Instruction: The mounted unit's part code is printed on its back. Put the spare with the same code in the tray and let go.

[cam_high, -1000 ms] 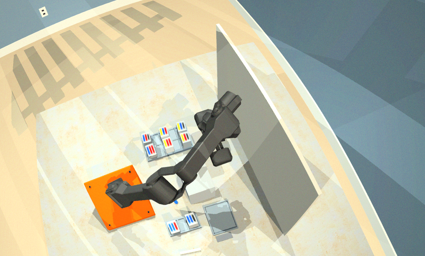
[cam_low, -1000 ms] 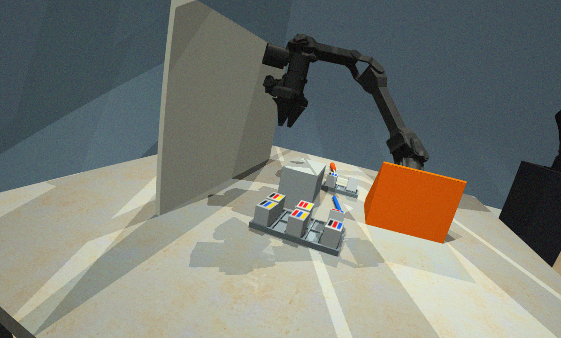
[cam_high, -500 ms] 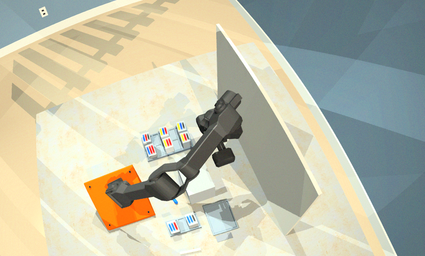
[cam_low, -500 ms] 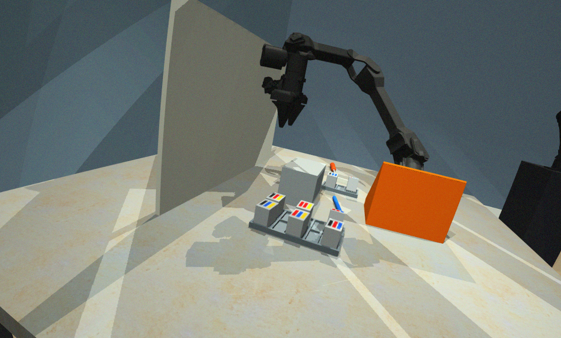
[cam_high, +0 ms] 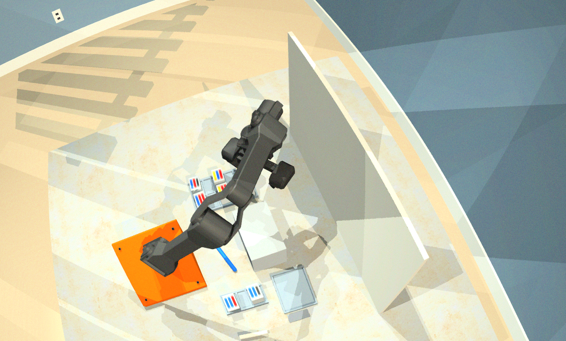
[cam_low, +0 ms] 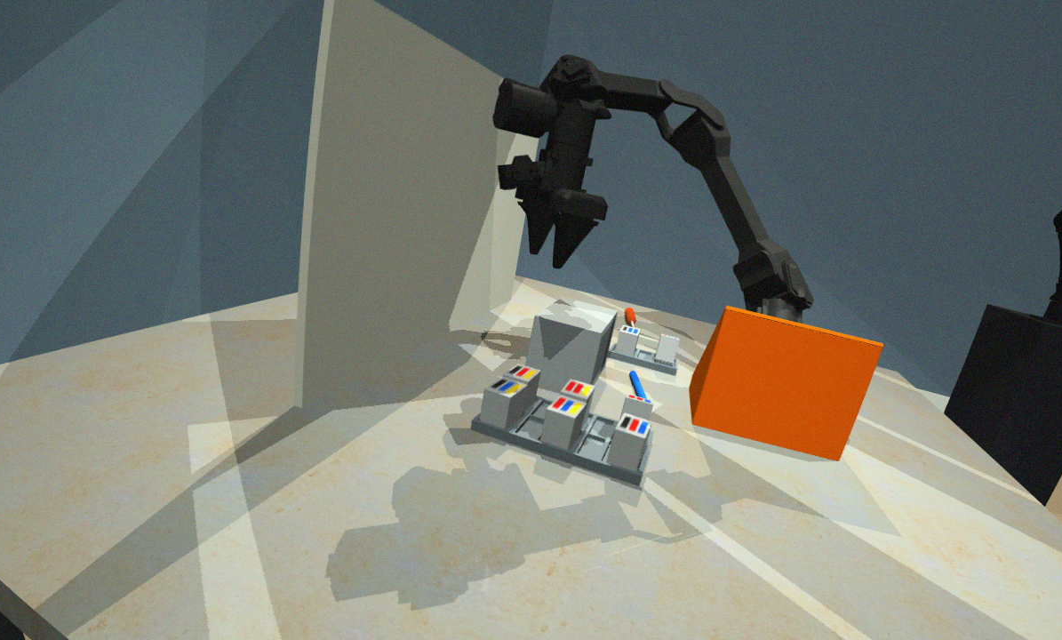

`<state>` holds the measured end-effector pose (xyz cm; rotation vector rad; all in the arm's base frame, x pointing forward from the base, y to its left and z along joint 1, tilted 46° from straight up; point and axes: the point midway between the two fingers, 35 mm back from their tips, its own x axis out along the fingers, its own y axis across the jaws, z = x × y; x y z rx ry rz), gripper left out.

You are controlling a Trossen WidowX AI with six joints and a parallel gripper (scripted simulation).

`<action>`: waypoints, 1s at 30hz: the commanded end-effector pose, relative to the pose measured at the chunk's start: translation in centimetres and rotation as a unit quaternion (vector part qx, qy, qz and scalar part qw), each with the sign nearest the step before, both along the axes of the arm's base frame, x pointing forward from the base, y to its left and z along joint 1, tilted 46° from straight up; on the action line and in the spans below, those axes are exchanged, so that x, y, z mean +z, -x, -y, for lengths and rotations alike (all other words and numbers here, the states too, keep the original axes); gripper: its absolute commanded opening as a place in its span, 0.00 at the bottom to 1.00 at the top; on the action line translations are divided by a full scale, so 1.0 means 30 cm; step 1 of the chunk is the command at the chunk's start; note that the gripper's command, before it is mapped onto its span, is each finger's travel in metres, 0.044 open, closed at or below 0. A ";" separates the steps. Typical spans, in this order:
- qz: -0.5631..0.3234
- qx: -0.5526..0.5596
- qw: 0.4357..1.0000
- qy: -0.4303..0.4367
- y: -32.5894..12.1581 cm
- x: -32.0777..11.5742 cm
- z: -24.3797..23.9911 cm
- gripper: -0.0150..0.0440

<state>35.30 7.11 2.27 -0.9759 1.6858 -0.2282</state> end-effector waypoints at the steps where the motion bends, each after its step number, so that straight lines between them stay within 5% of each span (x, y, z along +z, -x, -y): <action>1: -0.146 0.141 0.979 -0.007 0.122 -0.179 -0.088 1.00; 8: -0.316 0.306 0.898 -0.015 0.287 -0.352 -0.152 1.00; 16: -0.317 0.307 0.897 -0.015 0.288 -0.353 -0.152 1.00; 21: -0.317 0.307 0.897 -0.015 0.288 -0.406 -0.061 0.78; 30: -0.317 0.307 0.897 -0.014 0.298 -0.430 -0.040 0.76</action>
